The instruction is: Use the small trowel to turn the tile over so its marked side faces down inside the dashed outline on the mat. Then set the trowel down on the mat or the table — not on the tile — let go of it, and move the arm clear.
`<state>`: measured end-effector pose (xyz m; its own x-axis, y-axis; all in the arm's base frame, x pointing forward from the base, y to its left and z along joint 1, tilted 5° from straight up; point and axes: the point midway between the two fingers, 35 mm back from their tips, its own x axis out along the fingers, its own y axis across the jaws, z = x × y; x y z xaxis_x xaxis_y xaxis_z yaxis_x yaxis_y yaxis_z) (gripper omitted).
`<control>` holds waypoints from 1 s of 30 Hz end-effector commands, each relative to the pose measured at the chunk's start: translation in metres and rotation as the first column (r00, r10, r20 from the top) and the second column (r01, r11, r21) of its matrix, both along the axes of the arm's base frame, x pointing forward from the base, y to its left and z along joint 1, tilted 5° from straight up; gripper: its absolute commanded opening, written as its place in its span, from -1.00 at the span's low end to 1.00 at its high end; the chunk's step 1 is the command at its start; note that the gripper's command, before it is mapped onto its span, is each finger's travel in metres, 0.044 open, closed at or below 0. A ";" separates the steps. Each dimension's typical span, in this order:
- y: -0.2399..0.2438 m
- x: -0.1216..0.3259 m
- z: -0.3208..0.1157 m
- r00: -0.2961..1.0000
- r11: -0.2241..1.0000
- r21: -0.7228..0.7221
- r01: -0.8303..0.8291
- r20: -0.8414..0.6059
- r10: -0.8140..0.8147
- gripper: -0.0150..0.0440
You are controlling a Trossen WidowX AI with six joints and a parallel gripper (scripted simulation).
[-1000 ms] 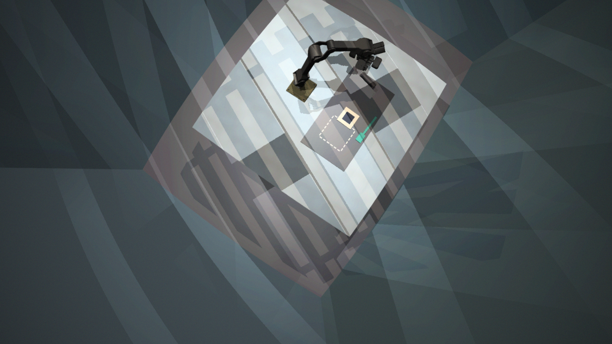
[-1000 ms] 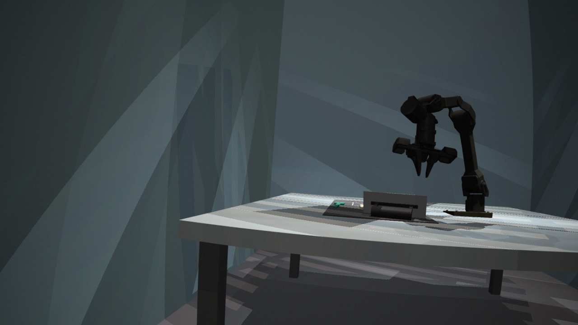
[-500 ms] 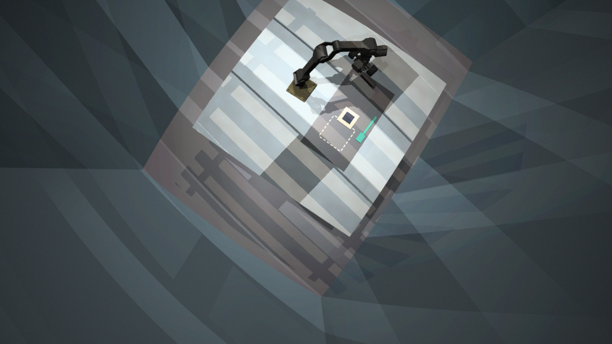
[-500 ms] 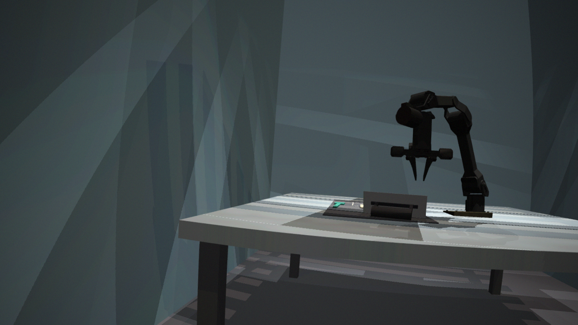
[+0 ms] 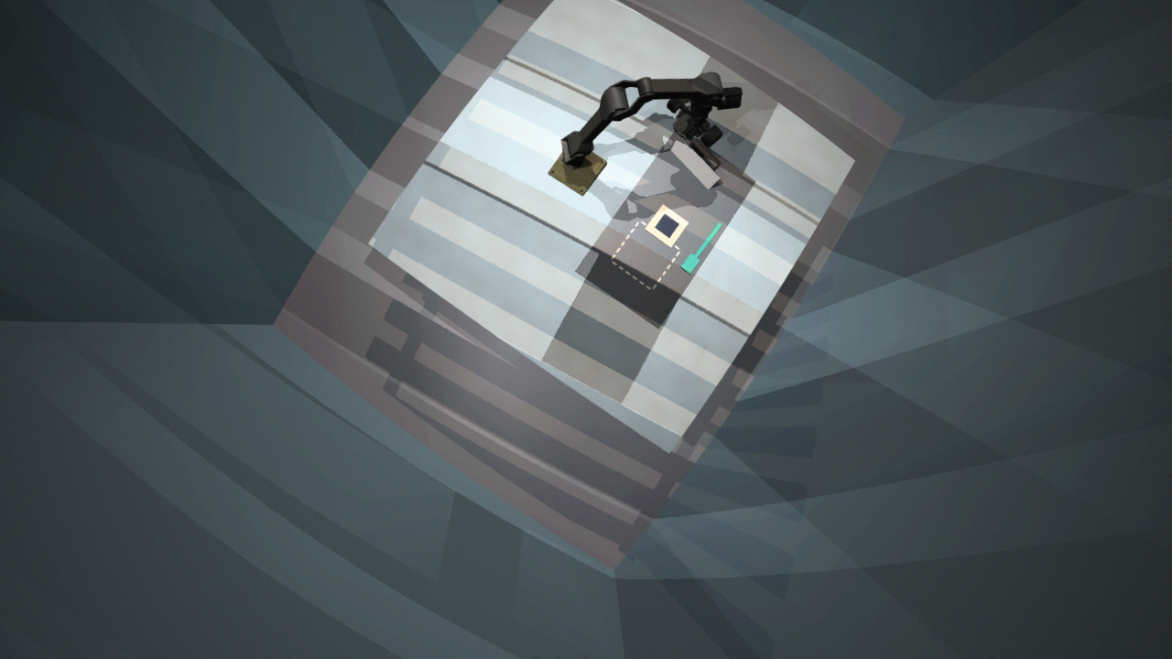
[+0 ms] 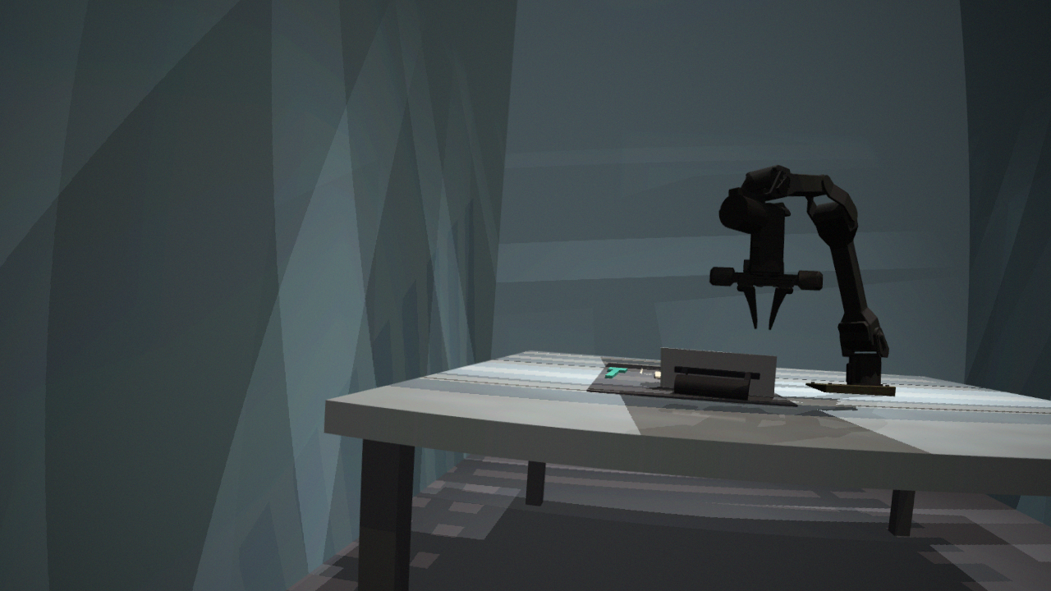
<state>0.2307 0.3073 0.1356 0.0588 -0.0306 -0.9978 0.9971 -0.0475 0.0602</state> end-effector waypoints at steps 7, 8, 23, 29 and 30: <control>0.000 -0.001 -0.016 1.000 1.000 -0.011 0.009 -0.003 -0.009 -0.15; 0.000 -0.001 -0.018 1.000 1.000 -0.012 0.009 -0.003 -0.009 -0.15; -0.003 -0.002 -0.034 1.000 1.000 -0.019 0.016 -0.004 -0.016 -0.15; -0.009 -0.002 -0.042 1.000 1.000 -0.019 0.016 -0.004 -0.016 -0.15; -0.010 -0.002 -0.043 1.000 1.000 -0.020 0.016 -0.004 -0.016 -0.15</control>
<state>0.2284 0.3015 0.0948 0.0494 -0.0492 -0.9976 0.9964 -0.0659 0.0526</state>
